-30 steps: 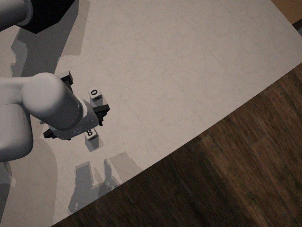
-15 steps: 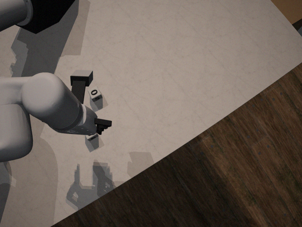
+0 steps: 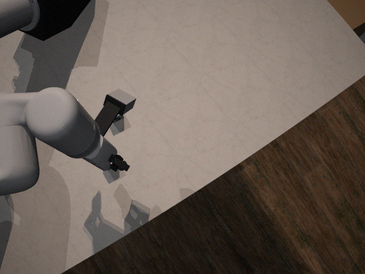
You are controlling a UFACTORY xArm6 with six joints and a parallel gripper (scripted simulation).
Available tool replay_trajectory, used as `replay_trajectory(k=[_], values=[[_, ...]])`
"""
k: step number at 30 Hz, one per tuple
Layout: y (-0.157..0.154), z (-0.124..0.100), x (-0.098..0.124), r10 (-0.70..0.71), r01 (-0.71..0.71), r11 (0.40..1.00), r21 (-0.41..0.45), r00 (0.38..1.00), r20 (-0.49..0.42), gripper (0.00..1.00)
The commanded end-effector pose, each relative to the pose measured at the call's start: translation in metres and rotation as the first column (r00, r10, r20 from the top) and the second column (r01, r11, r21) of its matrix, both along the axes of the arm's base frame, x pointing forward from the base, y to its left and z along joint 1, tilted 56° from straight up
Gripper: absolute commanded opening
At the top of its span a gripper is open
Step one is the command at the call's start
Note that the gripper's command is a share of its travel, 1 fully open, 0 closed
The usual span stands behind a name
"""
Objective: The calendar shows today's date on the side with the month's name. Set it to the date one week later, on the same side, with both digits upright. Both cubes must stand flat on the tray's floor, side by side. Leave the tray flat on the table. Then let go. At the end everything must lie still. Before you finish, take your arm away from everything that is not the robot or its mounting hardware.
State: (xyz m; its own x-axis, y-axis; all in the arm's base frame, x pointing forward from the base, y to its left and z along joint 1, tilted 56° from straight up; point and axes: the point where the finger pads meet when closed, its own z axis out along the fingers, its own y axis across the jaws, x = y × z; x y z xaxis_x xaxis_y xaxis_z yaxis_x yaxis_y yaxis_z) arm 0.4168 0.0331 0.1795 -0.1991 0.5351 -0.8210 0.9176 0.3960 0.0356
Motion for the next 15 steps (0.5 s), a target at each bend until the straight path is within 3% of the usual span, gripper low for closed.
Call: replay_trajectory(k=[1,4,15], values=[[0.0010,0.0008,0.0004,-0.083,0.078,0.996,0.051,0.990,0.115,1.00],[0.0011,0.0009,0.0003,-0.160,0.141,0.984,0.105,0.966,0.202,1.00],[0.0013,0.0011,0.0001,-0.282,0.226,0.954,0.199,0.903,0.324,1.00]])
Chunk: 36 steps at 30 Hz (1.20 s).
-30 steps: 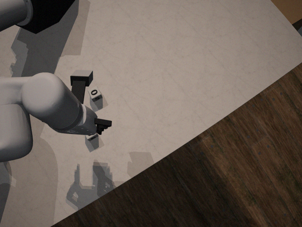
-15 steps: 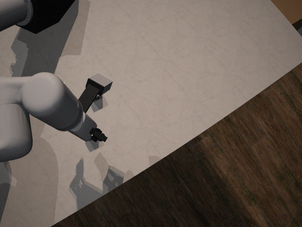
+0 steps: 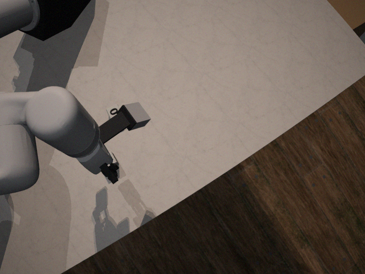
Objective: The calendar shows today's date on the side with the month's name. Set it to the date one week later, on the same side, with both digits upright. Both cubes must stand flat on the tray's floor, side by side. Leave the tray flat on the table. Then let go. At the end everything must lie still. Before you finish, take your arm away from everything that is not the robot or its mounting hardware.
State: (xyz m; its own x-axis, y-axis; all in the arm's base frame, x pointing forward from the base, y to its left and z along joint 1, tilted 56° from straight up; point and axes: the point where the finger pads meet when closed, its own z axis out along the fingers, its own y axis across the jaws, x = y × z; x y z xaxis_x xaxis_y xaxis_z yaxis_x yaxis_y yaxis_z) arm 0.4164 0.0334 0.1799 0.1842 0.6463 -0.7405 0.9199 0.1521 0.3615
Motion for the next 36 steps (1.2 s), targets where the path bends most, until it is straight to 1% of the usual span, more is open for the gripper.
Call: replay_trajectory(k=[1,7,8,36], values=[[0.0010,0.0008,0.0005,-0.038,0.037,0.999,0.024,0.998,0.056,1.00],[0.0010,0.0008,0.0005,-0.048,0.046,0.998,0.031,0.996,0.069,1.00],[0.0010,0.0008,0.0005,-0.048,0.046,0.998,0.031,0.996,0.069,0.49],[0.0010,0.0008,0.0005,-0.048,0.046,0.998,0.031,0.996,0.069,0.49]])
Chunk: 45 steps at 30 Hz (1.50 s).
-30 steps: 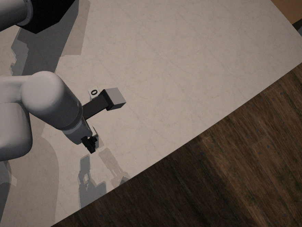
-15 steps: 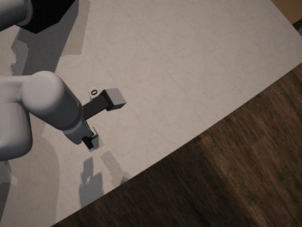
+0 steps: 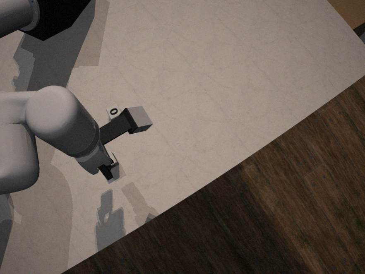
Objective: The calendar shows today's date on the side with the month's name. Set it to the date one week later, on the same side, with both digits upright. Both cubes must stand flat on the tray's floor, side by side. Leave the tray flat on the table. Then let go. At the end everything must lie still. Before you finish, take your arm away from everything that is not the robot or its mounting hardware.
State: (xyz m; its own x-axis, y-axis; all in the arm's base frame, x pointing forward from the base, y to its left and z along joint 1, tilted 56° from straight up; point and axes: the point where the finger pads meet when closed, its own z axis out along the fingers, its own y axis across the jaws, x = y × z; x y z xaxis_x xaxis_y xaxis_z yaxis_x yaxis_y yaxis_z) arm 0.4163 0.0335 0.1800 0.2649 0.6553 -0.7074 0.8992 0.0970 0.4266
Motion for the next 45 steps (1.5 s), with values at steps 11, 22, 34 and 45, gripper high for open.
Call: replay_trajectory(k=[11,22,34,45], values=[[0.001,0.001,0.001,0.002,-0.002,1.000,0.001,1.000,0.002,0.49],[-0.003,-0.002,0.002,0.001,-0.001,1.000,0.001,1.000,0.002,0.49],[-0.013,-0.010,0.007,0.001,-0.001,1.000,0.001,1.000,0.002,0.49],[-0.023,-0.018,0.012,0.001,-0.001,1.000,0.001,1.000,0.002,0.49]])
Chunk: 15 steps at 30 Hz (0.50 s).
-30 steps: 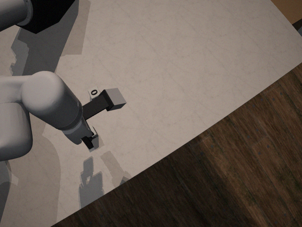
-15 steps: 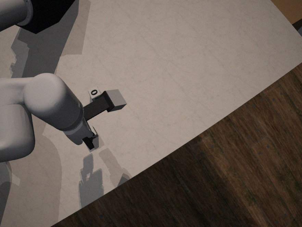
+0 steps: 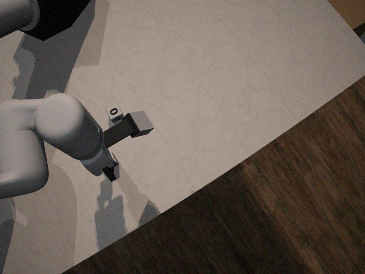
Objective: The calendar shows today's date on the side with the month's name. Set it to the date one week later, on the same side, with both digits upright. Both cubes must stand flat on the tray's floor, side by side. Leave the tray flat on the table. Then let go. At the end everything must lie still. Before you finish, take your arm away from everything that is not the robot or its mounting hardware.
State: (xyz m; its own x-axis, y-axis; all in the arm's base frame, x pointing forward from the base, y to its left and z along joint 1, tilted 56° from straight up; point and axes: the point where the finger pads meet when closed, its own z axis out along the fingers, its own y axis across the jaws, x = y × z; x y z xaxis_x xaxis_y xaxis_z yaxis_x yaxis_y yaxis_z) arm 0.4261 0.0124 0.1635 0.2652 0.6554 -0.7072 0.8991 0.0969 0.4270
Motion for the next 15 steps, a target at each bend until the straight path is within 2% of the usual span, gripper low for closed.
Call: replay_trajectory(k=[1,15], values=[[-0.003,-0.003,0.003,0.001,-0.001,1.000,0.001,1.000,0.002,0.49],[-0.014,-0.011,0.007,0.001,-0.001,1.000,0.001,1.000,0.002,0.49]])
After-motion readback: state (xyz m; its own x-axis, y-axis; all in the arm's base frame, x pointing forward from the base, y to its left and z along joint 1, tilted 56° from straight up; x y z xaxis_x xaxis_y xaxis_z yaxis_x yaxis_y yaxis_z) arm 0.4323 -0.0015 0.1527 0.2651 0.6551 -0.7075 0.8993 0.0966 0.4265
